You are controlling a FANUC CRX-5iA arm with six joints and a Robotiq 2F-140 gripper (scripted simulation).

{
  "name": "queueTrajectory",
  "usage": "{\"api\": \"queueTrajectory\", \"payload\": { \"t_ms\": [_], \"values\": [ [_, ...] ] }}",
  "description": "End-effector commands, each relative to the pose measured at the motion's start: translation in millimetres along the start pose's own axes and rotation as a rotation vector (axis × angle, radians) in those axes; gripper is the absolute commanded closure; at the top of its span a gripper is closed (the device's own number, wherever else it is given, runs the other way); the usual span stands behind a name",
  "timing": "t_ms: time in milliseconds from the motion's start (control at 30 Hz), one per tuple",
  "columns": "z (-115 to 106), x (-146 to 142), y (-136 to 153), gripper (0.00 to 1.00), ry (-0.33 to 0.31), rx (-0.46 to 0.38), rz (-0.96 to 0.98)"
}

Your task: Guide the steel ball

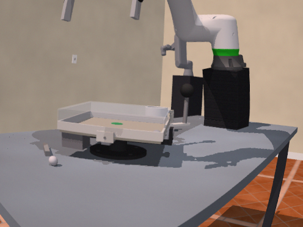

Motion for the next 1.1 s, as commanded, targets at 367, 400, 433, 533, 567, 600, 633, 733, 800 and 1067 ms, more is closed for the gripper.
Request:
{"api": "queueTrajectory", "payload": {
  "t_ms": [367,400,433,533,567,600,633,733,800,1067],
  "values": [
    [0,0,0,0.00,0.000,0.001,0.000],
    [0,0,0,0.00,0.000,0.001,0.000],
    [0,0,0,0.00,0.000,0.001,0.000],
    [0,0,0,0.00,0.000,0.001,0.000],
    [0,0,0,0.00,0.000,0.001,0.000],
    [0,0,0,0.00,0.000,0.001,-0.002],
    [0,-1,1,0.00,0.000,0.001,-0.005],
    [-1,-5,6,0.00,-0.001,0.002,-0.036],
    [-1,-11,14,0.00,-0.003,0.003,-0.078],
    [0,-30,45,0.00,-0.008,0.007,-0.213]
  ]
}}
Point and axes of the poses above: the point where the finger pads meet when closed, its own z axis out along the fingers, its own x axis across the jaws, y = z × x, the point moved 3 cm from there along -z, back along the fingers, and after that the axes turned 2 degrees about z, right-handed, at the moved point
